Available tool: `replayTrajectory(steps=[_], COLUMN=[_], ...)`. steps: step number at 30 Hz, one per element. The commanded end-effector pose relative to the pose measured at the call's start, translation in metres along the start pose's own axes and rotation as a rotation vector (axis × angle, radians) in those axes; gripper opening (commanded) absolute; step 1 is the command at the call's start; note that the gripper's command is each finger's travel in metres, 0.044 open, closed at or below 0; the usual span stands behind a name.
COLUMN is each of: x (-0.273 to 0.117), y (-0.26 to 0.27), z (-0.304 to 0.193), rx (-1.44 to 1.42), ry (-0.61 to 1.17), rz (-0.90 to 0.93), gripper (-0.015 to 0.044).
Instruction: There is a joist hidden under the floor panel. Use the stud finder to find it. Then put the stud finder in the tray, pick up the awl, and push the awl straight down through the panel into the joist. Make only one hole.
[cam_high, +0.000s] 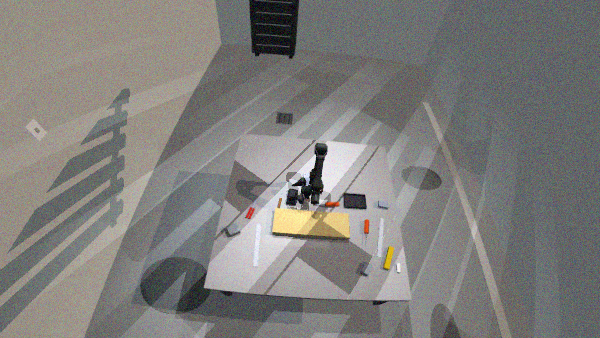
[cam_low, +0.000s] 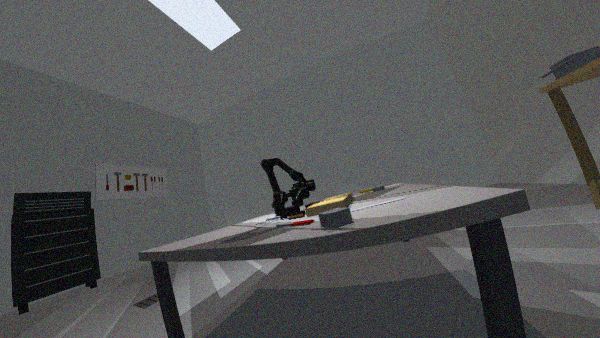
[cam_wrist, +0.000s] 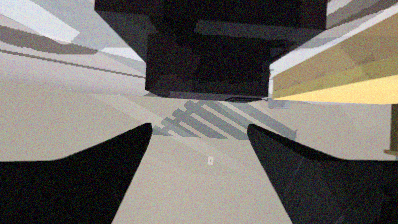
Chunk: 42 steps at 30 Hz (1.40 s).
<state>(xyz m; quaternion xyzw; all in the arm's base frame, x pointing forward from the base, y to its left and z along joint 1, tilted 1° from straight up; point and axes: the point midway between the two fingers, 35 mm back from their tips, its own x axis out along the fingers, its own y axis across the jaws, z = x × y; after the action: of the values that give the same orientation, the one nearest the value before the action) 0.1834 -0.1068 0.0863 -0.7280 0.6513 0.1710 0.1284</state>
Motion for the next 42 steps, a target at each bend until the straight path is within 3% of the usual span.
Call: replayTrajectory(steps=[1,4,9,19,27,42], x=[-0.014,-0.024,-0.017,0.010,0.013,0.017], y=[-0.003,0.002,0.002,0.019,0.000,-0.001], z=[-0.033,-0.058,-0.045,-0.002,-0.018,-0.013], rx=[0.021,0.019,0.079,0.878,1.530,1.545], ry=[-0.002,0.000,-0.053,-0.698,-1.107,-1.117], rz=[-0.009,-0.009,0.017,0.443,0.682,0.686], gripper=[0.0440,0.0440,0.0440,0.0440,0.0440,0.0440])
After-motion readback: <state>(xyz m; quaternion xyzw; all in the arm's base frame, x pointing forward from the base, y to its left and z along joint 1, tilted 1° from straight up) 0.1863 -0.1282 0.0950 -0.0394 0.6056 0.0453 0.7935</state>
